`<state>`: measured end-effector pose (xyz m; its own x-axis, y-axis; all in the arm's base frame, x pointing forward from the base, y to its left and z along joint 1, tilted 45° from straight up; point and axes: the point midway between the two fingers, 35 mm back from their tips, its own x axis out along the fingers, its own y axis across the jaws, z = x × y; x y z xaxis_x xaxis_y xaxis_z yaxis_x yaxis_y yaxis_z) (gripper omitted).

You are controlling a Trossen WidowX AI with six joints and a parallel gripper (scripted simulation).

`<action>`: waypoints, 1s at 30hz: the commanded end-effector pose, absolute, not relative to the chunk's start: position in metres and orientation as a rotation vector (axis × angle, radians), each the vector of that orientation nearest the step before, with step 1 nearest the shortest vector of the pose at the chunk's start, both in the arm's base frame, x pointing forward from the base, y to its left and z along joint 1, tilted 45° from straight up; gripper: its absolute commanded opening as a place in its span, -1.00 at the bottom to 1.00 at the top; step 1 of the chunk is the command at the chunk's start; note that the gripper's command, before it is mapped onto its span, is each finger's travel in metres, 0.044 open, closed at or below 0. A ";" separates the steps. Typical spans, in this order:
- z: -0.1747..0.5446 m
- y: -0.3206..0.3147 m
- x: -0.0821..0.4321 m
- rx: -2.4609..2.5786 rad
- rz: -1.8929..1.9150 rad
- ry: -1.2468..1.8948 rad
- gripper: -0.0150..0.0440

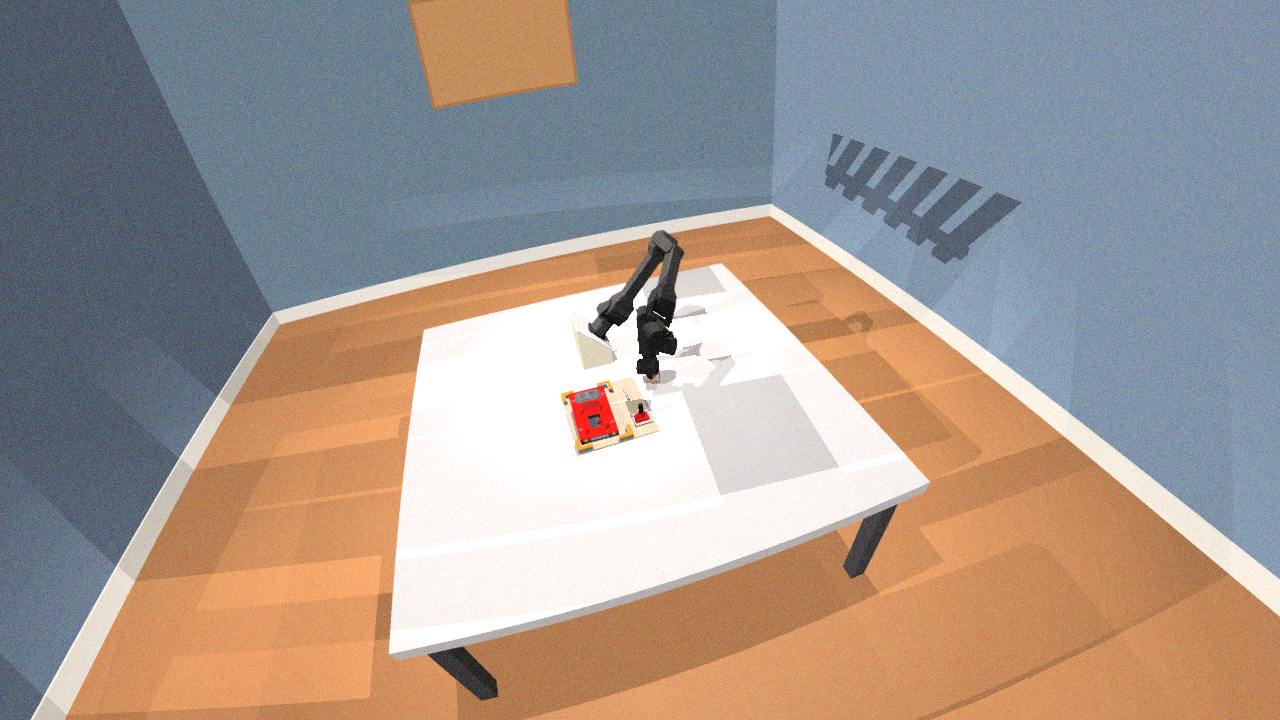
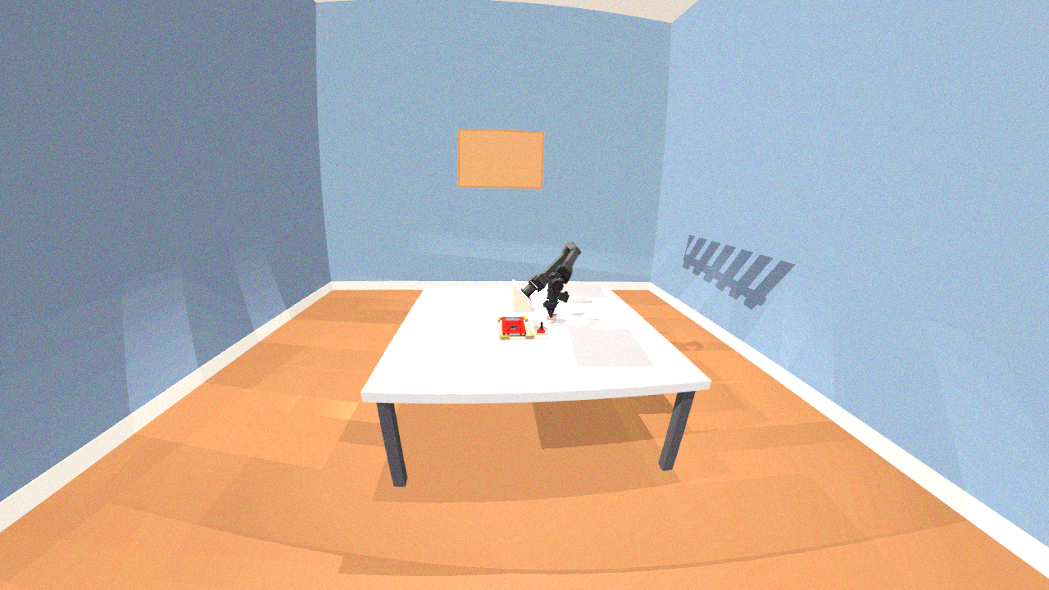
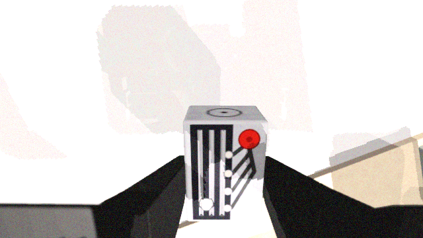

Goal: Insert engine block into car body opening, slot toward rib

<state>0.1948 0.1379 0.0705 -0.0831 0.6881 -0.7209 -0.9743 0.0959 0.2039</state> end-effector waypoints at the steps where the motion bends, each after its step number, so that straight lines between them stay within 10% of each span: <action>1: 0.077 0.131 0.199 -0.463 1.454 0.817 -0.49; 30: 0.143 0.075 0.203 -0.453 1.494 0.833 -0.49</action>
